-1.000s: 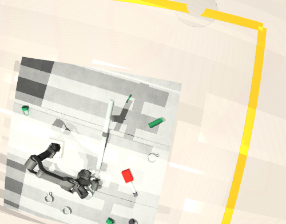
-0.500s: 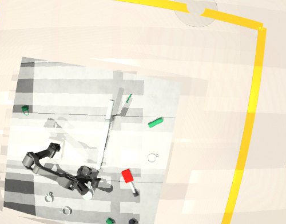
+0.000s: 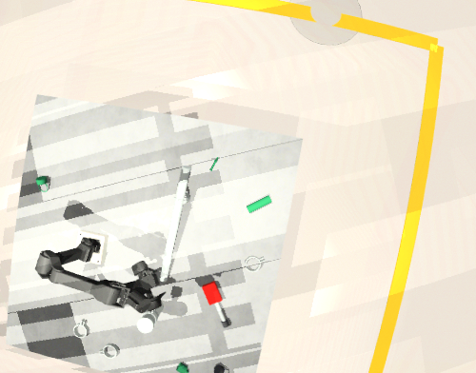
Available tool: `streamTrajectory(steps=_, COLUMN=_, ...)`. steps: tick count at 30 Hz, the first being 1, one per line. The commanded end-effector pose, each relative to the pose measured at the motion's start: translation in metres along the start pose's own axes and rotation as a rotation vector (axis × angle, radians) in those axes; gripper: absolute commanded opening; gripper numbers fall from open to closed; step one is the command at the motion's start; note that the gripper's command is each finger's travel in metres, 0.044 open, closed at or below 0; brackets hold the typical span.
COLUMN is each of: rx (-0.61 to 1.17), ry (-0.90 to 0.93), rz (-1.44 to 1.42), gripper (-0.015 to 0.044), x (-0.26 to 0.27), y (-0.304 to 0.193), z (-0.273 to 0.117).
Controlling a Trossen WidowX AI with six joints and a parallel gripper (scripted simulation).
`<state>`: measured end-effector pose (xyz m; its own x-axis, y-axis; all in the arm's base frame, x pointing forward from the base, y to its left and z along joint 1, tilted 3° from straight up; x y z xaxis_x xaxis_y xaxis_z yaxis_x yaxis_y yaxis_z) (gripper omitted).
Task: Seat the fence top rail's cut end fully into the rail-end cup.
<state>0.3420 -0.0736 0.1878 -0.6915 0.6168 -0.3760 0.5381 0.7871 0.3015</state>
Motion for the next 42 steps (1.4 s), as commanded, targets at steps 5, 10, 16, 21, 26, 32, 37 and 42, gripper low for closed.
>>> streamTrajectory(steps=5, rx=-0.017, ry=0.005, rz=0.692, gripper=0.0440, x=0.022, y=0.051, z=-0.050)
streamTrajectory(steps=10, rx=-0.017, ry=0.005, rz=0.692, gripper=0.0440, x=0.022, y=0.051, z=-0.050)
streamTrajectory(steps=16, rx=-0.017, ry=0.005, rz=0.692, gripper=0.0440, x=0.022, y=0.051, z=-0.050)
streamTrajectory(steps=21, rx=0.041, ry=0.058, rz=0.468, gripper=0.0440, x=0.025, y=0.051, z=-0.035)
streamTrajectory(steps=26, rx=0.122, ry=0.208, rz=-0.015, gripper=0.0440, x=0.034, y=0.050, z=-0.003)
streamTrajectory(steps=32, rx=0.124, ry=0.444, rz=-0.608, gripper=0.0440, x=0.048, y=0.046, z=0.034)
streamTrajectory(steps=37, rx=0.106, ry=0.508, rz=-0.751, gripper=0.0440, x=0.053, y=0.045, z=0.043)
streamTrajectory(steps=42, rx=0.106, ry=0.508, rz=-0.751, gripper=0.0440, x=0.053, y=0.045, z=0.043)
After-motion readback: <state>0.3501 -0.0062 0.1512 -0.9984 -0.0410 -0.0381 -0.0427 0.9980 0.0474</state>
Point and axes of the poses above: the point midway between the two fingers, 35 mm back from their tips, its own z axis out along the fingers, its own x axis across the jaws, y = z × x, the point moved 2 cm from there along -z, back along the fingers, and after that the axes turned 15 degrees about -z, right-handed, at the moved point
